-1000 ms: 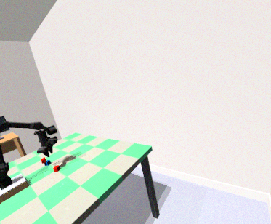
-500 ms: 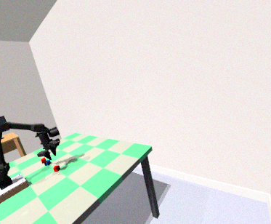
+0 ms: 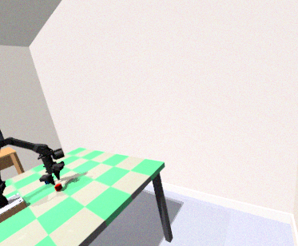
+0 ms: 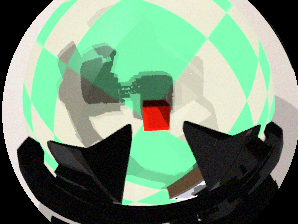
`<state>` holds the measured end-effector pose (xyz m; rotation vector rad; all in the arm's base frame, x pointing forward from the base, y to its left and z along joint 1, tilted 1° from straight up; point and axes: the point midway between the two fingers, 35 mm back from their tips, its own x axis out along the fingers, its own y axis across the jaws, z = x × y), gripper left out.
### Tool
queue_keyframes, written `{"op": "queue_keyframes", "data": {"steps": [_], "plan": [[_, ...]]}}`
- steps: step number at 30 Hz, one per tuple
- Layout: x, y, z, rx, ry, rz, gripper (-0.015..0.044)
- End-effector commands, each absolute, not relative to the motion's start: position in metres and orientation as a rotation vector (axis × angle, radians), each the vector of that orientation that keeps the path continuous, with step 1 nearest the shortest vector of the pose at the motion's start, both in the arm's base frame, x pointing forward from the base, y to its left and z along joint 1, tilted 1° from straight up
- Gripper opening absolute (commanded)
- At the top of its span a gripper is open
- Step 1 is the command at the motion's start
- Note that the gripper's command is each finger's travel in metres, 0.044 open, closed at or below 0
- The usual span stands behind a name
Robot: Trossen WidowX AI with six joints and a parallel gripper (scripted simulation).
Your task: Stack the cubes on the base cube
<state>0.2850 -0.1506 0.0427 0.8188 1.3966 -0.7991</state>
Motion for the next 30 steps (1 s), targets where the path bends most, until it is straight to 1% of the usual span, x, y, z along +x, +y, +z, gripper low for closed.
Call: {"op": "queue_keyframes", "data": {"steps": [1, 23, 29, 30], "plan": [[0.284, -0.150, 0.036, 0.823, 1.405, -0.807, 0.0265], [0.284, -0.150, 0.003, 0.823, 1.405, -0.807, 0.0265], [0.284, -0.150, 0.003, 0.823, 1.405, -0.807, 0.0107], [0.284, -0.150, 0.003, 0.823, 1.405, -0.807, 0.0105]]}}
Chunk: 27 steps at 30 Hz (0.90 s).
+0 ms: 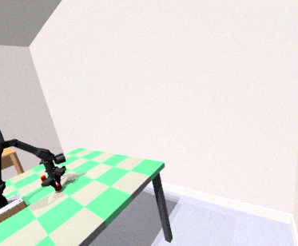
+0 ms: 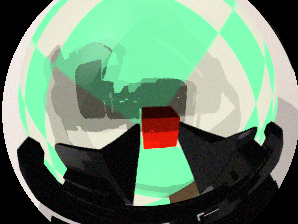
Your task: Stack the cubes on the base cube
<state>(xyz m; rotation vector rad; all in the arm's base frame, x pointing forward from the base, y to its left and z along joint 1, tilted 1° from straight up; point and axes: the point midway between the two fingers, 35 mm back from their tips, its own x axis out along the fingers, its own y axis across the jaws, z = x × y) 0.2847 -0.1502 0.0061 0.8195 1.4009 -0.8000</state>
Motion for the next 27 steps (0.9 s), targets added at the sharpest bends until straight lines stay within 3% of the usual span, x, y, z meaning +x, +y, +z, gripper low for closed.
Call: {"op": "queue_keyframes", "data": {"steps": [1, 27], "plan": [[0.284, -0.150, 0.003, 0.823, 1.405, -0.807, 0.0105], [0.288, -0.153, 0.076, 0.823, 1.405, -0.807, 0.0105]]}}
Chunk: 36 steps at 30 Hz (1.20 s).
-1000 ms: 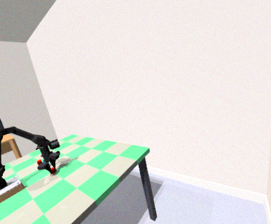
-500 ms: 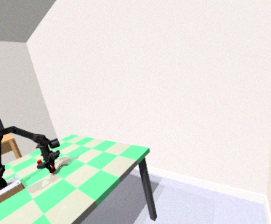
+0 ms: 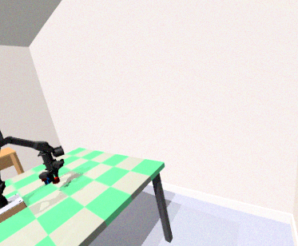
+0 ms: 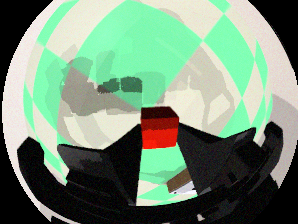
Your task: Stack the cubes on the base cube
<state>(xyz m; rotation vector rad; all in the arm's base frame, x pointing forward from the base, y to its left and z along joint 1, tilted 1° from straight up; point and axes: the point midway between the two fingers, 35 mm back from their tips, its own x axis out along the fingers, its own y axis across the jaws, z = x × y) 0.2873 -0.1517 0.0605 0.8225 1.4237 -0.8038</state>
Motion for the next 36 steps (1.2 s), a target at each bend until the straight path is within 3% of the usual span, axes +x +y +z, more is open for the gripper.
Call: {"op": "queue_keyframes", "data": {"steps": [1, 18, 36], "plan": [[0.288, -0.153, 0.079, 0.823, 1.405, -0.807, 0.0105], [0.285, -0.148, 0.113, 0.817, 1.408, -0.800, 0.0105], [0.308, -0.094, 0.111, 0.650, 1.465, -0.628, 0.0105]]}}
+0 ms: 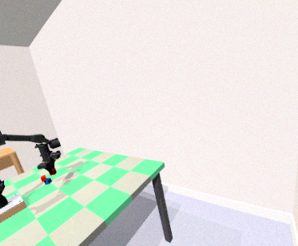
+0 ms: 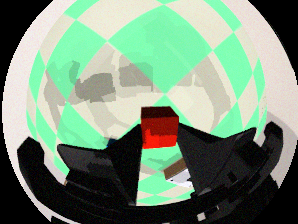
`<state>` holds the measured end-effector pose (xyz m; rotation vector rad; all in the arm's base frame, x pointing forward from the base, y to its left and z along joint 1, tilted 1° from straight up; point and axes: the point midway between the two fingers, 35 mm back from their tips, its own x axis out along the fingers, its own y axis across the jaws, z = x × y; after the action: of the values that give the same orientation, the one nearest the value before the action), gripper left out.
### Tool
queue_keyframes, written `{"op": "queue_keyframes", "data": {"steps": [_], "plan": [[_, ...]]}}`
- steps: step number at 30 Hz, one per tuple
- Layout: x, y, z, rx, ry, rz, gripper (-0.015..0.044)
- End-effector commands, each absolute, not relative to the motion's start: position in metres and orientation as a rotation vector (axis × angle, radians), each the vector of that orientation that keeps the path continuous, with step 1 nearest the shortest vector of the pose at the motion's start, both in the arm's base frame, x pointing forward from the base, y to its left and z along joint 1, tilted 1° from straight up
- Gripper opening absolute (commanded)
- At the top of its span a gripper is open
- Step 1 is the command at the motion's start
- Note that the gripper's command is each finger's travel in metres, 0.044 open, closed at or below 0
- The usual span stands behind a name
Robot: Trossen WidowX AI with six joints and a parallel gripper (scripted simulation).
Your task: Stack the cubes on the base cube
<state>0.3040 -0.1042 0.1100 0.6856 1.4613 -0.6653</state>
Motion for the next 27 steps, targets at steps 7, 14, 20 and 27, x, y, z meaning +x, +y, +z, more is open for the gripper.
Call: {"op": "queue_keyframes", "data": {"steps": [7, 14, 20, 27], "plan": [[0.314, -0.072, 0.110, 0.584, 1.484, -0.560, 0.0105], [0.318, -0.049, 0.110, 0.518, 1.501, -0.492, 0.0105], [0.321, -0.029, 0.109, 0.461, 1.514, -0.433, 0.0105], [0.322, -0.006, 0.108, 0.395, 1.527, -0.364, 0.0105]]}}
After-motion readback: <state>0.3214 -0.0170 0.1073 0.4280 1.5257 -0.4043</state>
